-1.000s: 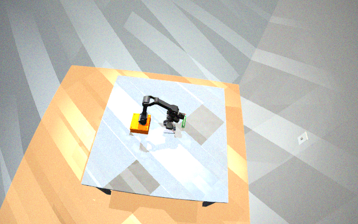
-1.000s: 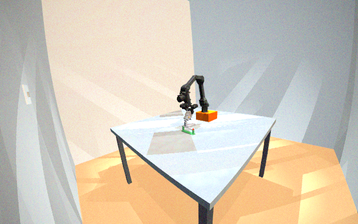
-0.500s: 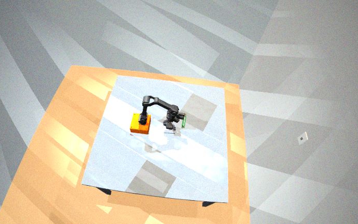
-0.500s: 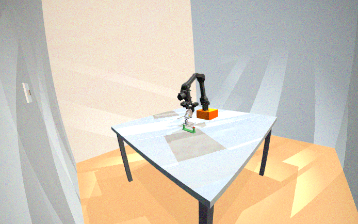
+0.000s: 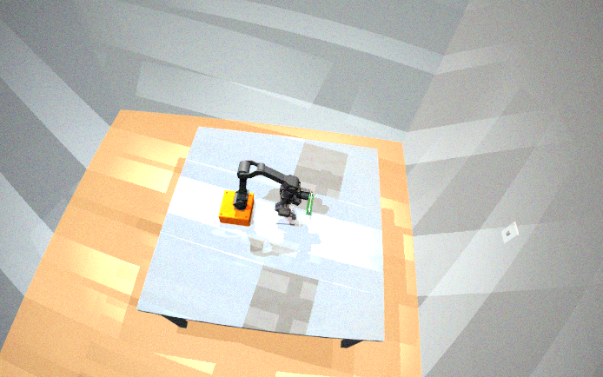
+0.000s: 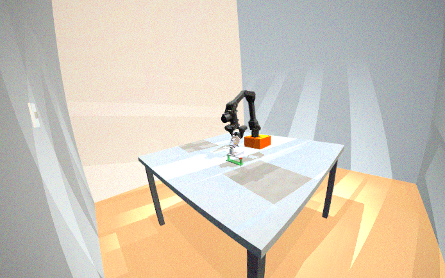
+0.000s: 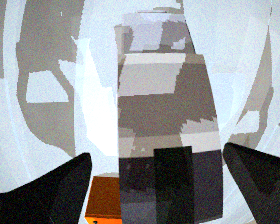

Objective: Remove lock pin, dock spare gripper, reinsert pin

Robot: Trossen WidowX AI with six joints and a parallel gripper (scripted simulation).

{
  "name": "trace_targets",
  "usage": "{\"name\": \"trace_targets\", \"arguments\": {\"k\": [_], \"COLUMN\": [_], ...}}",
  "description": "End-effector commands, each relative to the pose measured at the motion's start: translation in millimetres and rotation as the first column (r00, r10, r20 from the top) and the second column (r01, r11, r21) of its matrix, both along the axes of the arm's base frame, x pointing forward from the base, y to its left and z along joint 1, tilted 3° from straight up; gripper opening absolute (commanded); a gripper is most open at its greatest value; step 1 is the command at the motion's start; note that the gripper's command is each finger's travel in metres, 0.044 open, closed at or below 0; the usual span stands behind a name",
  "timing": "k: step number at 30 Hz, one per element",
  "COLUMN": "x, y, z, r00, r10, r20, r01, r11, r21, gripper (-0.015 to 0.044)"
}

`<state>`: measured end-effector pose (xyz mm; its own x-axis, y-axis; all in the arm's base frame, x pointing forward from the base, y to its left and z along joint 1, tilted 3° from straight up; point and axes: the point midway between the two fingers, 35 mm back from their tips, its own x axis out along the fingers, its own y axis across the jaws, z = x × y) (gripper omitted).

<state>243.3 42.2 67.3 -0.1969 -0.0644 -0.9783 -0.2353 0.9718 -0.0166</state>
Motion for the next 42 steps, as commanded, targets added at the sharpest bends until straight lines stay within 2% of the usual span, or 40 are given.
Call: {"name": "trace_targets", "arguments": {"k": [1, 42], "x": [-7.1, -44.8], "y": [-1.6, -9.6], "z": [5.9, 60.8], "r00": [1.0, 1.0], "r10": [0.0, -0.004], "r20": [-0.003, 0.03], "r01": [0.0, 0.004], "r11": [1.0, 1.0], "r21": [-0.001, 0.006], "gripper": [0.044, 0.044]}}
